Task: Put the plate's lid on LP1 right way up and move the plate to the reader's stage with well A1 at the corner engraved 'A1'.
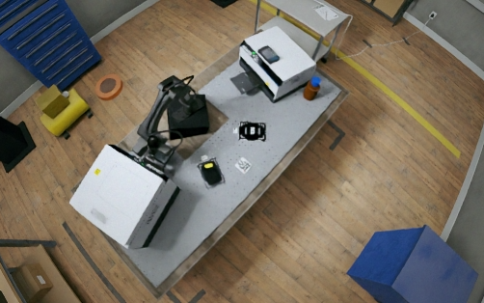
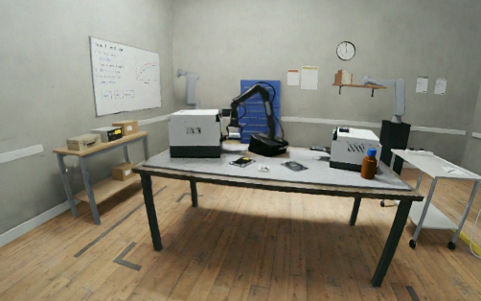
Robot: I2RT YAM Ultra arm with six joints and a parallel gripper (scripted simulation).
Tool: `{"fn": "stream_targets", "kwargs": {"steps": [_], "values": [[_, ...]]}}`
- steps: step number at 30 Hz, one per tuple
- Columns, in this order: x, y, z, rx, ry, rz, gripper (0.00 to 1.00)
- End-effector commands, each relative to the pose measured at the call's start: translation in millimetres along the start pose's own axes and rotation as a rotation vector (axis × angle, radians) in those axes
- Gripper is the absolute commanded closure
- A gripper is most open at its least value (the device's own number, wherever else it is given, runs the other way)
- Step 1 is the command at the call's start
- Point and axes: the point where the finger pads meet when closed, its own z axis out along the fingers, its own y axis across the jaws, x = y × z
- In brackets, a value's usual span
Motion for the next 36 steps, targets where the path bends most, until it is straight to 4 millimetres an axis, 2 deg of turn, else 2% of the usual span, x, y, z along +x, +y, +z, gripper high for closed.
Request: {"fn": "stream_targets", "kwargs": {"steps": [1, 10, 12, 36], "values": [[0, -2, -2, 0.009, -0.005, 0.003, 0.0], [-1, 1, -3, 0.0, -0.016, 0.013, 0.0], [0, -7, -17, 0.038, -0.012, 0.007, 0.0], [0, -6, -46, 0.038, -0.008, 0.001, 0.0]]}}
